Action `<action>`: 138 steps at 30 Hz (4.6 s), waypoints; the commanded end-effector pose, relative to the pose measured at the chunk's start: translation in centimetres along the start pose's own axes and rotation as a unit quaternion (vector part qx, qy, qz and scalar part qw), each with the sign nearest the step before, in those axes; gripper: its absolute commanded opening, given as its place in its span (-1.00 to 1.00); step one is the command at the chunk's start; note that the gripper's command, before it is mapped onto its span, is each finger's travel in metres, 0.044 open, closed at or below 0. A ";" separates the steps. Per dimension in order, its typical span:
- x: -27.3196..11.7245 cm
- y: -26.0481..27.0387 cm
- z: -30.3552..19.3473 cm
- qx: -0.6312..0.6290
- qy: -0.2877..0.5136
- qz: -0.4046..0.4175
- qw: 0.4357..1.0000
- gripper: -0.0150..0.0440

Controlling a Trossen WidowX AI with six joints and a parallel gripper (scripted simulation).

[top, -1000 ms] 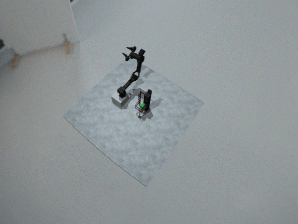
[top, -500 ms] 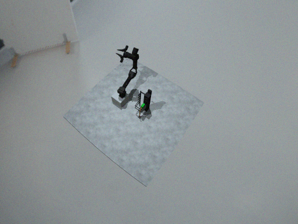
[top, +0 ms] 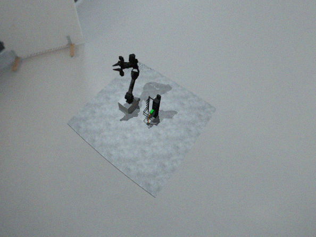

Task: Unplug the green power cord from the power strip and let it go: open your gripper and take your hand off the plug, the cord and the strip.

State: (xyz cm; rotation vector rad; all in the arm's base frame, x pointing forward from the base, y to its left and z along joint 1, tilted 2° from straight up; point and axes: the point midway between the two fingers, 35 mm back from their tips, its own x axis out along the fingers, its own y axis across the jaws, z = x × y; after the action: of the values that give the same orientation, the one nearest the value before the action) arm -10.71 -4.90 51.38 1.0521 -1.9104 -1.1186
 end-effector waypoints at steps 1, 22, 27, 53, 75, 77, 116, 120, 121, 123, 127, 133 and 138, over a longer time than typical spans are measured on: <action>3.1 -4.1 -5.5 -0.082 0.076 -0.077 0.991 0.05; -3.7 -29.1 -24.5 -0.426 0.445 -0.364 0.698 0.05; -9.3 -34.9 -25.5 -0.492 0.511 -0.412 0.572 0.05; -24.8 -45.3 -19.9 -0.611 0.588 -0.489 0.206 0.05; -27.8 -44.2 -18.4 -0.610 0.588 -0.490 0.205 0.05; -28.0 -44.1 -18.2 -0.610 0.588 -0.490 0.205 0.05; -27.2 -45.4 -18.5 -0.612 0.588 -0.489 0.204 -0.49; -26.7 -45.6 -18.8 -0.612 0.588 -0.489 0.205 -0.49; -26.6 -45.6 -18.9 -0.612 0.588 -0.488 0.205 -0.49; -26.3 -45.7 -19.1 -0.612 0.588 -0.488 0.205 -0.49; -25.7 -45.9 -19.4 -0.612 0.588 -0.488 0.205 -0.49; -24.9 -46.2 -19.7 -0.612 0.588 -0.488 0.205 -0.49; -24.1 -46.4 -20.0 -0.612 0.587 -0.488 0.205 -0.49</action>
State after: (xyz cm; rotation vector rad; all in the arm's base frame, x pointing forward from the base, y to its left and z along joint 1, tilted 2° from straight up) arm 30.69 -0.67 13.61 1.1778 1.3118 -1.0206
